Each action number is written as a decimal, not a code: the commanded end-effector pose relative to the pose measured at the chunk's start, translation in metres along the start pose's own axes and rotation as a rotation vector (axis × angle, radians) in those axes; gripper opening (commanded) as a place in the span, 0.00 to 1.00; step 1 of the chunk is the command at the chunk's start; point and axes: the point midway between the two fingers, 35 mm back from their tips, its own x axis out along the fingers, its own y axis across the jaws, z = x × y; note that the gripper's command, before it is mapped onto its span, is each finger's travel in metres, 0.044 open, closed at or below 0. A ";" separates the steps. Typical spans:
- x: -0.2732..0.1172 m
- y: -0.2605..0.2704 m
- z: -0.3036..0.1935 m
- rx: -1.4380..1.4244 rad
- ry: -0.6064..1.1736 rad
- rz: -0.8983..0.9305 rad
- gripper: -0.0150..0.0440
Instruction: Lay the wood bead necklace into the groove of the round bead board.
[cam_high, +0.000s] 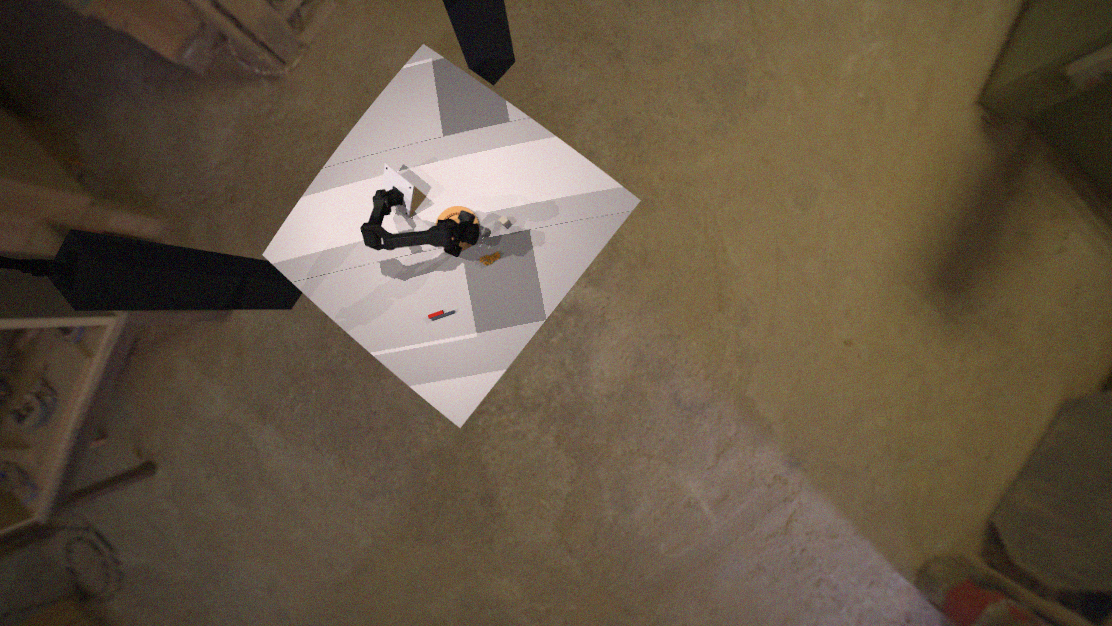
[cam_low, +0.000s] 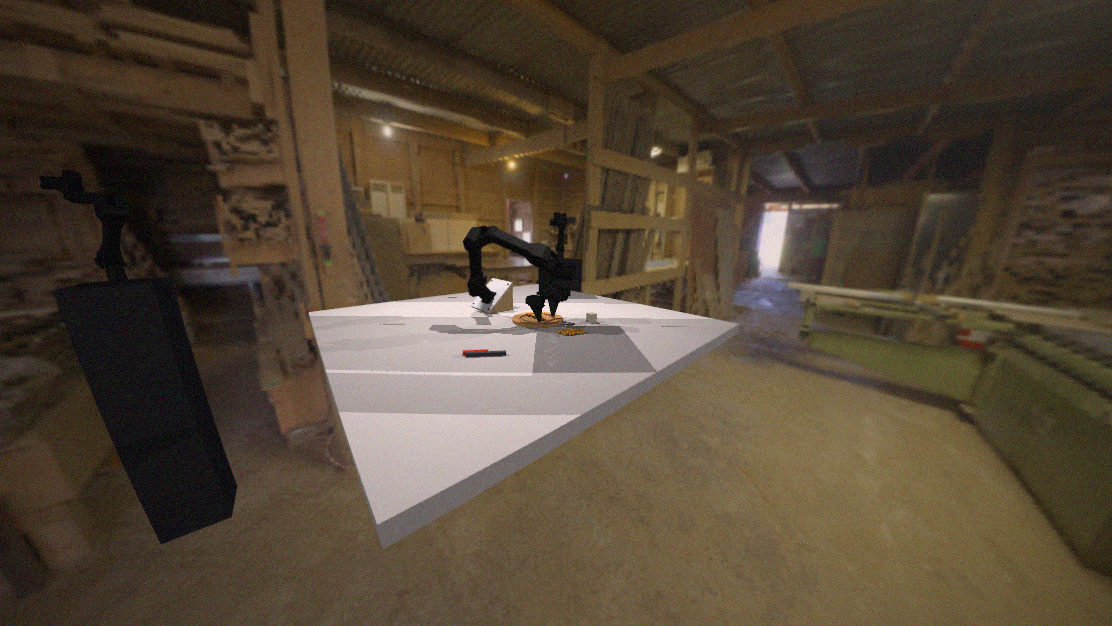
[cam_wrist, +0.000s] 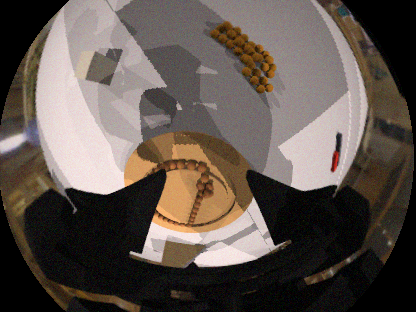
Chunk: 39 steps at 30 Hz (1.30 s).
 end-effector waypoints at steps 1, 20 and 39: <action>0.000 0.000 0.000 0.002 -0.001 -0.002 1.00; -0.031 0.003 -0.009 0.064 0.000 0.000 0.69; -0.012 0.003 -0.007 0.068 -0.007 -0.001 0.46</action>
